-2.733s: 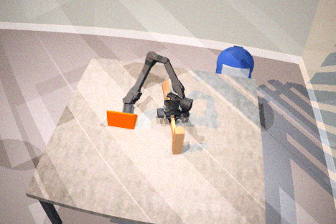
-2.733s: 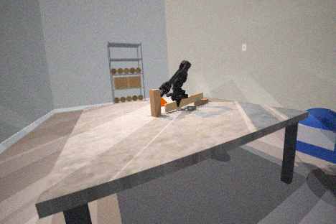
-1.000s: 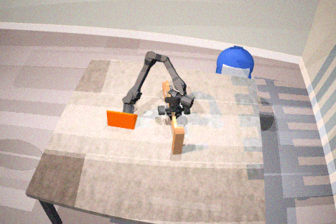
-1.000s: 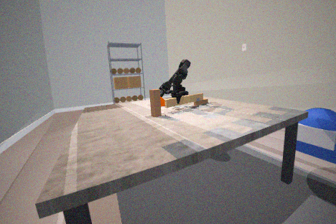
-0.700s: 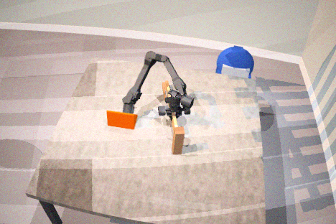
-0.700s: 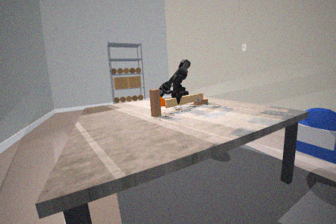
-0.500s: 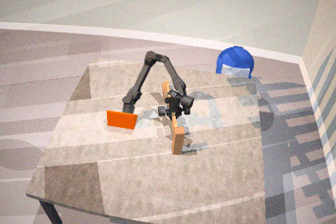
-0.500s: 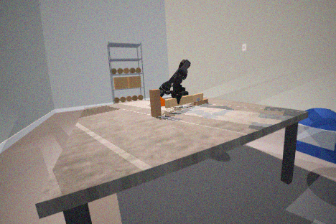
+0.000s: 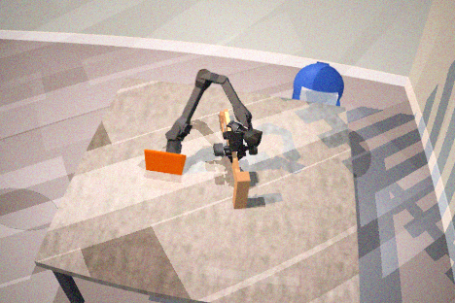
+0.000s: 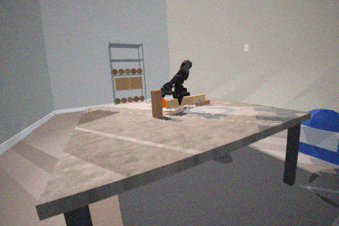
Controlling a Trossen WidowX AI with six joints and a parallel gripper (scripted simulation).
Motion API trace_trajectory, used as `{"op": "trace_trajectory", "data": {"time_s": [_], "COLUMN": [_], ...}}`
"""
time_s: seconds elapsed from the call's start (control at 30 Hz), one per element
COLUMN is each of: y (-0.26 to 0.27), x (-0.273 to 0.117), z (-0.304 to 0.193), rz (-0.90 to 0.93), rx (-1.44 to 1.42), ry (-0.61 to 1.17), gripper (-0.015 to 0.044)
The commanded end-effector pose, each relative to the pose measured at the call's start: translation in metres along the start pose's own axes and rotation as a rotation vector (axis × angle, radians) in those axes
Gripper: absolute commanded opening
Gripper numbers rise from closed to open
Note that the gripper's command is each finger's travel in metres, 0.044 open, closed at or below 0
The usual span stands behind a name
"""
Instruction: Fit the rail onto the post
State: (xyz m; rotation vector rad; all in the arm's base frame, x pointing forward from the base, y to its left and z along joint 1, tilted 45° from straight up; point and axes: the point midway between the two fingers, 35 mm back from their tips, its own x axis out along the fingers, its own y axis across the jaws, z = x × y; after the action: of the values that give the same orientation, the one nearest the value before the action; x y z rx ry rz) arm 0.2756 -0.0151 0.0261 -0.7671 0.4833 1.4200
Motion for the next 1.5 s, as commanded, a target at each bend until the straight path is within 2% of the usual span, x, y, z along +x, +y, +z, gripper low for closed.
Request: {"op": "trace_trajectory", "data": {"time_s": [0.0, 1.47], "y": [-0.0005, 0.0003], "x": [-0.0005, -0.0017], "z": [0.0003, 0.0029], "rz": [-0.007, -0.007], "rx": [0.000, 0.000], "ry": [0.001, 0.001], "gripper": [0.0000, 0.0000]}}
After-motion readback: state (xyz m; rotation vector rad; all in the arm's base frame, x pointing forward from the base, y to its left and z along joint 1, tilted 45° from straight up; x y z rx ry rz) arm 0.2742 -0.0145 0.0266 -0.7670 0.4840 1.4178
